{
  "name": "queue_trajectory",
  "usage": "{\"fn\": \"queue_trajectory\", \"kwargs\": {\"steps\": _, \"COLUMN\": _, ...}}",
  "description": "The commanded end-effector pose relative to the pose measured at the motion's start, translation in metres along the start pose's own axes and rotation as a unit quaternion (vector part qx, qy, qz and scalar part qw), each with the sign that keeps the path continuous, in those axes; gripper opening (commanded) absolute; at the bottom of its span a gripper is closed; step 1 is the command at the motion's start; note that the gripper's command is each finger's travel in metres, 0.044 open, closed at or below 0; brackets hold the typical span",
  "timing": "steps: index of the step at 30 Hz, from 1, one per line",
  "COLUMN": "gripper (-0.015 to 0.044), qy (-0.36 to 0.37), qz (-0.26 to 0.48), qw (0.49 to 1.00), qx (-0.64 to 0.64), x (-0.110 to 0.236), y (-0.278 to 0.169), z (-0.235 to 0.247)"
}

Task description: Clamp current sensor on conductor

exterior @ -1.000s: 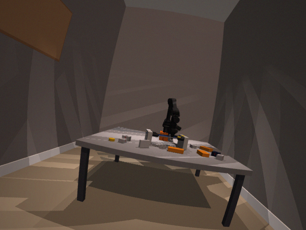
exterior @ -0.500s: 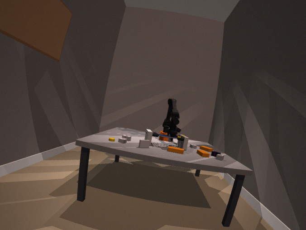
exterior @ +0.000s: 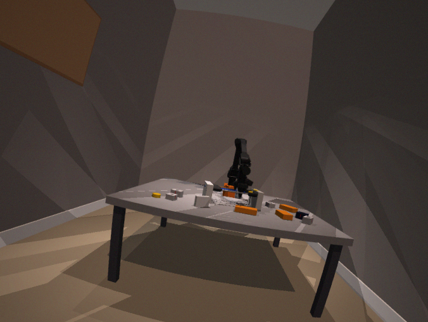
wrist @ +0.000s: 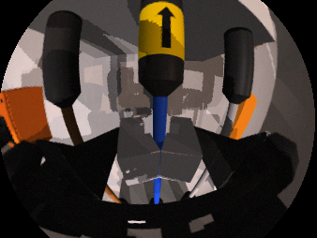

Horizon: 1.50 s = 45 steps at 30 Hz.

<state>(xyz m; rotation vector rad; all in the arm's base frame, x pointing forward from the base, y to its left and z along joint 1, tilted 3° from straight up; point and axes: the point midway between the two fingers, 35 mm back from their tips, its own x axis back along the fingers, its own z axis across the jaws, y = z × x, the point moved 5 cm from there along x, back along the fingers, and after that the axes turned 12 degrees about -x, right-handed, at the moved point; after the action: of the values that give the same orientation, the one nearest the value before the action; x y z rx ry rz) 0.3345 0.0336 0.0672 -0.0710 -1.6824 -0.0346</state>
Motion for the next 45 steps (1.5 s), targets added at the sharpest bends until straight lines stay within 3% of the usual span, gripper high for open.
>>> {"fn": "queue_trajectory", "kwargs": {"steps": 1, "gripper": 0.038, "qy": 0.0, "qz": 0.0, "qw": 1.0, "qx": 0.0, "x": 0.0001, "y": 0.0, "z": 0.0002}}
{"fn": "queue_trajectory", "kwargs": {"steps": 15, "gripper": 0.0287, "qy": 0.0, "qz": 0.0, "qw": 1.0, "qx": 0.0, "x": 0.0001, "y": 0.0, "z": 0.0002}}
{"fn": "queue_trajectory", "kwargs": {"steps": 26, "gripper": 0.0, "qy": 0.0, "qz": 0.0, "qw": 1.0, "qx": 0.0, "x": 0.0001, "y": 0.0, "z": 0.0002}}
{"fn": "queue_trajectory", "kwargs": {"steps": 45, "gripper": 0.0, "qy": 0.0, "qz": 0.0, "qw": 1.0, "qx": 0.0, "x": 0.0001, "y": 0.0, "z": 0.0002}}
